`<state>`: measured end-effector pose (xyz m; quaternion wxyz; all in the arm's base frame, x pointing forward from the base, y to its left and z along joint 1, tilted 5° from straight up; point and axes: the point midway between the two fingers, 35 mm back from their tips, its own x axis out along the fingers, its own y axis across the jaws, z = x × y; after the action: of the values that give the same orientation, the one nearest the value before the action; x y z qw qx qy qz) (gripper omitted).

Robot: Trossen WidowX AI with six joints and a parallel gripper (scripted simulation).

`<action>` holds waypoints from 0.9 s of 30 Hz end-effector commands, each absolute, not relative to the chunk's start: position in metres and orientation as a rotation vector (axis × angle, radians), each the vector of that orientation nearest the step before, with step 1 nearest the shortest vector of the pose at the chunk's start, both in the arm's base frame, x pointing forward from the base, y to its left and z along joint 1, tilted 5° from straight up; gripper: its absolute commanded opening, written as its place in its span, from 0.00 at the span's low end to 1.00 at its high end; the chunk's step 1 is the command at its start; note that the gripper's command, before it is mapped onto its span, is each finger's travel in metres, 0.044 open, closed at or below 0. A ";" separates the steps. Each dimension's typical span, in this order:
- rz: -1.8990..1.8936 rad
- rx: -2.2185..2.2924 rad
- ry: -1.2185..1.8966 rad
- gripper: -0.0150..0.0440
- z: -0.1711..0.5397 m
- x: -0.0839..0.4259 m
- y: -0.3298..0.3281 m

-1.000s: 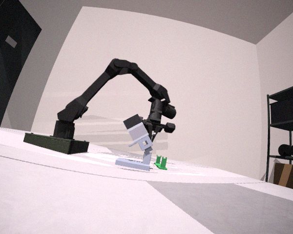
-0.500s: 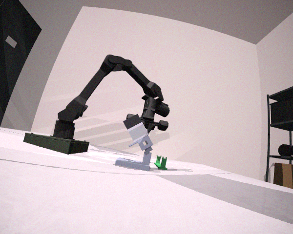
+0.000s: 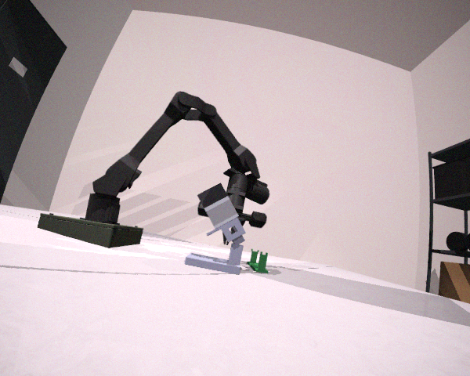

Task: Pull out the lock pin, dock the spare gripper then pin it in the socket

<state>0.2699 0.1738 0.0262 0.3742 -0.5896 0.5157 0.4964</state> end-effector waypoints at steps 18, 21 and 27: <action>1.269 -1.502 1.316 0.25 0.029 0.272 0.160; 1.270 -1.502 1.316 0.25 0.029 0.273 0.159; 1.271 -1.501 1.317 0.25 0.029 0.275 0.155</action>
<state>0.2745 0.1571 0.0296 0.3785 -0.5862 0.5154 0.4974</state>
